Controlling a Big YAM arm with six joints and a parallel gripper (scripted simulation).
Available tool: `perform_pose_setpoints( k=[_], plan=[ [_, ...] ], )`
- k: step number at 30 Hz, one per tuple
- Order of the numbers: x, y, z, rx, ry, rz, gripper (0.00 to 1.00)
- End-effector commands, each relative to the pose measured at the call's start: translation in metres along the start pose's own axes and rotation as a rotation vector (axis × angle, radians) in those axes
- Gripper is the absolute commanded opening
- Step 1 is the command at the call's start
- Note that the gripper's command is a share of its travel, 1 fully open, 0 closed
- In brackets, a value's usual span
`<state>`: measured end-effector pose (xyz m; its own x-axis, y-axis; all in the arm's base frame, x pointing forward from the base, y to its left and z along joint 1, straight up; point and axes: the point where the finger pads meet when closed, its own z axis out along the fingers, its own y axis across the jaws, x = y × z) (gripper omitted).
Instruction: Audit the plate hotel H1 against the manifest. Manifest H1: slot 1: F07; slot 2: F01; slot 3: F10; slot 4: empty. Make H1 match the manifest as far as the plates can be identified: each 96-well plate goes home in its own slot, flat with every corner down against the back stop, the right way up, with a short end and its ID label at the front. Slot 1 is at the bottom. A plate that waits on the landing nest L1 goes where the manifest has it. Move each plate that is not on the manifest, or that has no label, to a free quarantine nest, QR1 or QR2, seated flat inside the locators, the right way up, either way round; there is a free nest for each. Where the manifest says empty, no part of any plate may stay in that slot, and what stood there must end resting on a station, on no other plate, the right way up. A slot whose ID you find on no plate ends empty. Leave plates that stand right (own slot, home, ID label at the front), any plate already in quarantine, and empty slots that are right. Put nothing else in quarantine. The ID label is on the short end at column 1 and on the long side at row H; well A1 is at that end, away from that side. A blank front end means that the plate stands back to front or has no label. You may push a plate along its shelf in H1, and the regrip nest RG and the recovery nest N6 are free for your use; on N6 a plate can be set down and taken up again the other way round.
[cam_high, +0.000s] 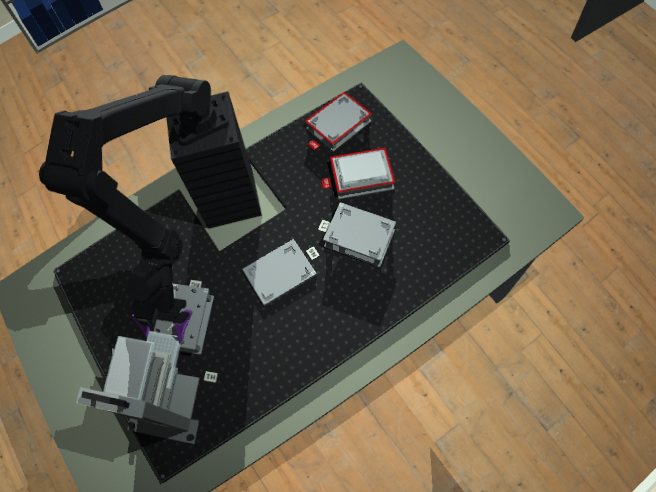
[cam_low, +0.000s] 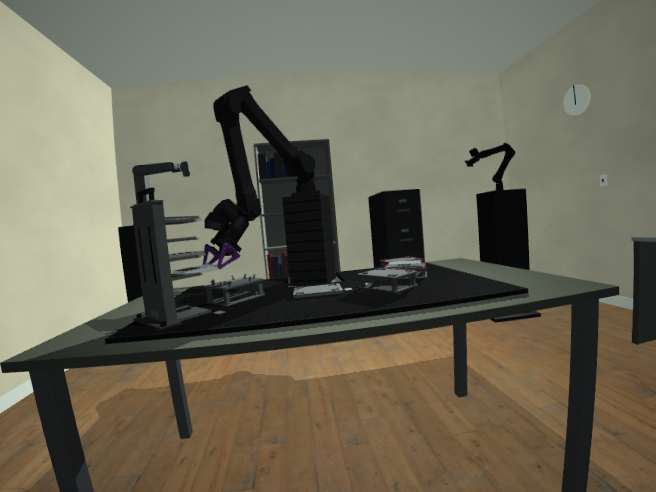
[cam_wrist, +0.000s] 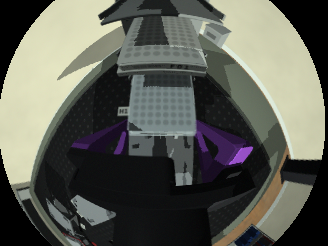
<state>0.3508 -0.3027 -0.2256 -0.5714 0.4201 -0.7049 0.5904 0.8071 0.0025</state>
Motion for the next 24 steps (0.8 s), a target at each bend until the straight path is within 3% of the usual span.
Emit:
perform_pose_setpoints(
  k=[1, 9, 12, 24],
  plan=[
    [-0.01, 0.0, 0.0, 0.002, -0.023, 0.002, 0.86],
    [-0.01, 0.0, 0.0, 0.002, -0.023, 0.002, 0.86],
    [0.0, 0.005, 0.006, -0.005, 0.004, 0.008, 0.86],
    [-0.009, 0.004, 0.012, -0.004, -0.01, 0.007, 0.86]
  ],
)
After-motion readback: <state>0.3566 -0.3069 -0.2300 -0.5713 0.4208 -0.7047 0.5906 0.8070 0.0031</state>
